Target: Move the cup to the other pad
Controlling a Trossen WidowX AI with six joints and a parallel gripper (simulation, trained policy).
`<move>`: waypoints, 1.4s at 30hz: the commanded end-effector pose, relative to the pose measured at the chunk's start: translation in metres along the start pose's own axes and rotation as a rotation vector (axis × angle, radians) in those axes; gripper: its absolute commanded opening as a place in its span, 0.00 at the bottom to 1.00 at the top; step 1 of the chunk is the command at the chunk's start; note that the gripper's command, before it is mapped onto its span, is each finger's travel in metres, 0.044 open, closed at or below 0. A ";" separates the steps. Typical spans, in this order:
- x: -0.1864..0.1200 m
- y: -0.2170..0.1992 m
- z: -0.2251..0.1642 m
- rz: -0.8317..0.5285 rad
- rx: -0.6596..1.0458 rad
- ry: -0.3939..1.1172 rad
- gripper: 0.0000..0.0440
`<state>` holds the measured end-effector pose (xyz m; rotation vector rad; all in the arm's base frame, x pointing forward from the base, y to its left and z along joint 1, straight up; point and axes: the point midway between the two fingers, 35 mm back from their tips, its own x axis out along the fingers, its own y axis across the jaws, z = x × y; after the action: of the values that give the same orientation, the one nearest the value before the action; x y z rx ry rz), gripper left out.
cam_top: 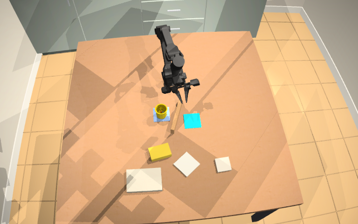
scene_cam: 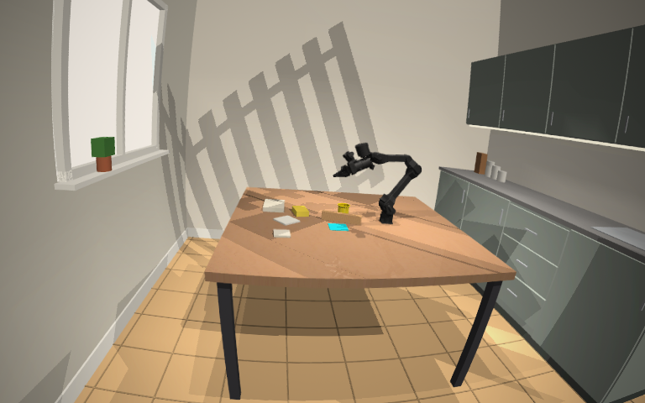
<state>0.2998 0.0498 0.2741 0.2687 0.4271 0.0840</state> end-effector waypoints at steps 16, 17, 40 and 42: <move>0.001 0.006 -0.027 -0.075 0.084 0.286 0.25; 0.001 0.006 -0.029 -0.081 0.085 0.301 0.25; -0.009 -0.010 -0.061 -0.235 0.049 0.648 0.29; -0.009 -0.012 -0.063 -0.248 0.042 0.677 0.29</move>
<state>0.2663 0.0539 0.2215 0.2397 1.1017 -0.0732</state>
